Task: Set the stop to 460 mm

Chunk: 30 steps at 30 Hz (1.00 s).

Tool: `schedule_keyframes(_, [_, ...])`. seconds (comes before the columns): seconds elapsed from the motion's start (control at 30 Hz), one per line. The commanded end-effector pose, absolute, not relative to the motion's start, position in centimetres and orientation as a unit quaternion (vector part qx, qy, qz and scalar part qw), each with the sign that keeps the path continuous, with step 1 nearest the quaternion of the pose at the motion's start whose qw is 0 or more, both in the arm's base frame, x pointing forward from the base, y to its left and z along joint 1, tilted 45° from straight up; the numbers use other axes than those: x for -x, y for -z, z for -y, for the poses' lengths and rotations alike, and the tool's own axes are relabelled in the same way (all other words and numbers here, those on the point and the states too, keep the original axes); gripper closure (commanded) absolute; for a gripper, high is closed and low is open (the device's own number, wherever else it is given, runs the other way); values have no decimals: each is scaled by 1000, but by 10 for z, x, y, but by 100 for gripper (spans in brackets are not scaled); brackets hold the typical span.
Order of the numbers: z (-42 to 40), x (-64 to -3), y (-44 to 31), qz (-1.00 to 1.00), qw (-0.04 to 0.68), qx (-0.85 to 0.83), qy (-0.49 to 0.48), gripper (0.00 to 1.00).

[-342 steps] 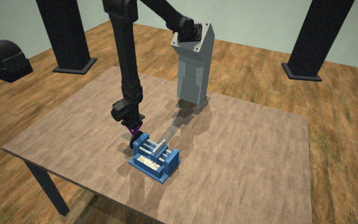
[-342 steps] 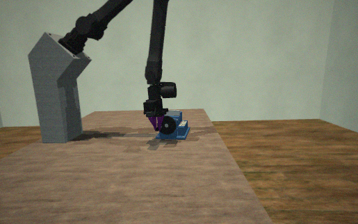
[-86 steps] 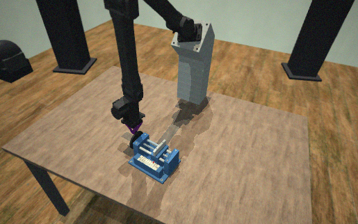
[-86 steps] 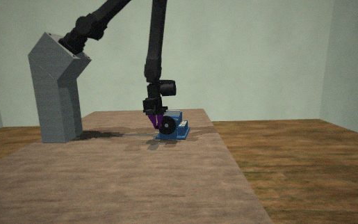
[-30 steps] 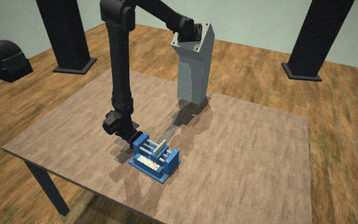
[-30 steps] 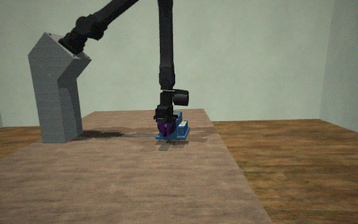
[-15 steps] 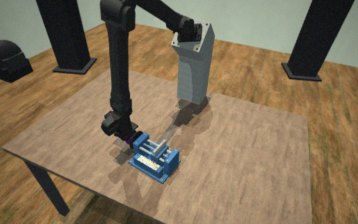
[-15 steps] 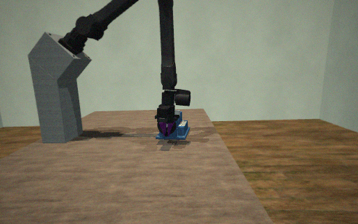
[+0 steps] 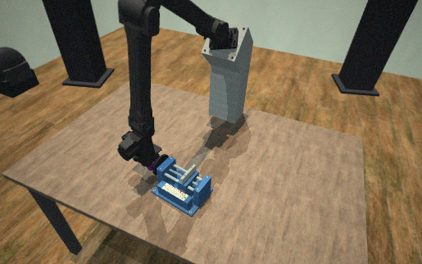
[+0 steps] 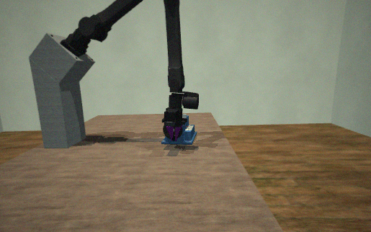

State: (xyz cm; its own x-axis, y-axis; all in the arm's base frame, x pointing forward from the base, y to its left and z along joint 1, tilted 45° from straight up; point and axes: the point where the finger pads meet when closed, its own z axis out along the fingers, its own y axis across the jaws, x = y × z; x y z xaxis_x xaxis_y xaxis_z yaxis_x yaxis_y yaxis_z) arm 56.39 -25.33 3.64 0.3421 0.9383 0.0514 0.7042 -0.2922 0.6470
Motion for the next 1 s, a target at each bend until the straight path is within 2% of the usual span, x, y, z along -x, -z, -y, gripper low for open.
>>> schedule_keyframes(0.0, [261, -591, -104, -520, 315, -754, -248, 94])
schedule_keyframes(0.77, [264, -577, -123, -516, 322, -754, -250, 94])
schedule_keyframes(0.97, [259, -549, -117, -518, 308, -762, -238, 94])
